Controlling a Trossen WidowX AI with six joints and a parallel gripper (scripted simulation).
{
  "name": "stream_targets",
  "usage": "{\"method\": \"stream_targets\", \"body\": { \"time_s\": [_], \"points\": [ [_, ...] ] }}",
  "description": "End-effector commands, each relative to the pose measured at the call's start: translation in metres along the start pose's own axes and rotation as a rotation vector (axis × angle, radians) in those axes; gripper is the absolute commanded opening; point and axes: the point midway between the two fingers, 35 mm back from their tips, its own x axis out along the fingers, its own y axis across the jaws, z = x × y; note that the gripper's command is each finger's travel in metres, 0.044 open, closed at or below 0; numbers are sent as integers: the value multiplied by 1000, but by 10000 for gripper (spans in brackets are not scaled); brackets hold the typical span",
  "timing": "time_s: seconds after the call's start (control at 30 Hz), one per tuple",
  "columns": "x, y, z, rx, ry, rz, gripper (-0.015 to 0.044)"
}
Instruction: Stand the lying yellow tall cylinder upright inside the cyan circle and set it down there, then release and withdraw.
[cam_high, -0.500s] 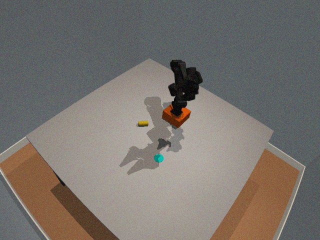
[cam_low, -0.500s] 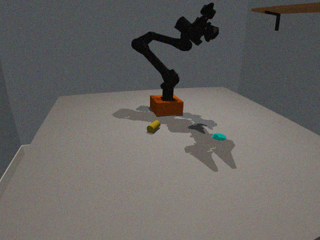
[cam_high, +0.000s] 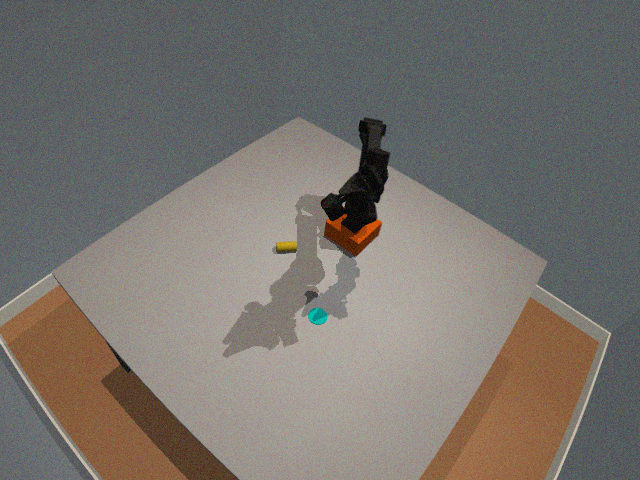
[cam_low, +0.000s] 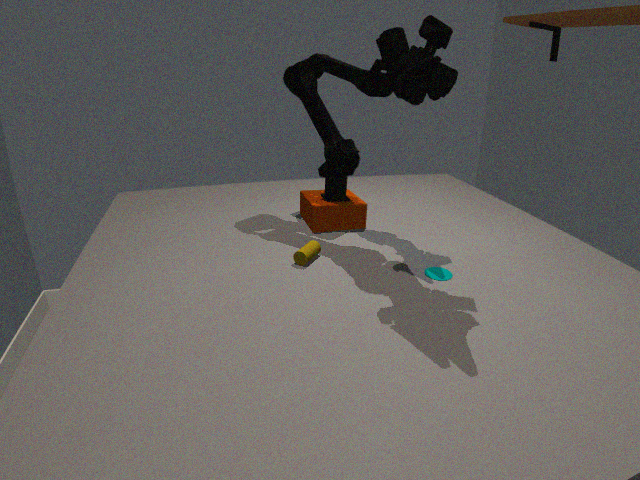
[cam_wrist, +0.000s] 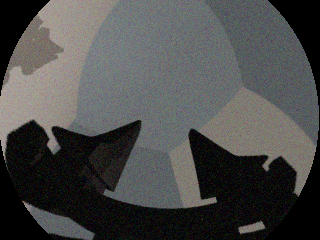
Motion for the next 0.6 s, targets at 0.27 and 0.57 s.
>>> {"method": "stream_targets", "body": {
  "time_s": [0.27,0.57],
  "points": [
    [45,123,2,332,-13,472,309],
    [29,224,-25,718,221,898,309]
  ]
}}
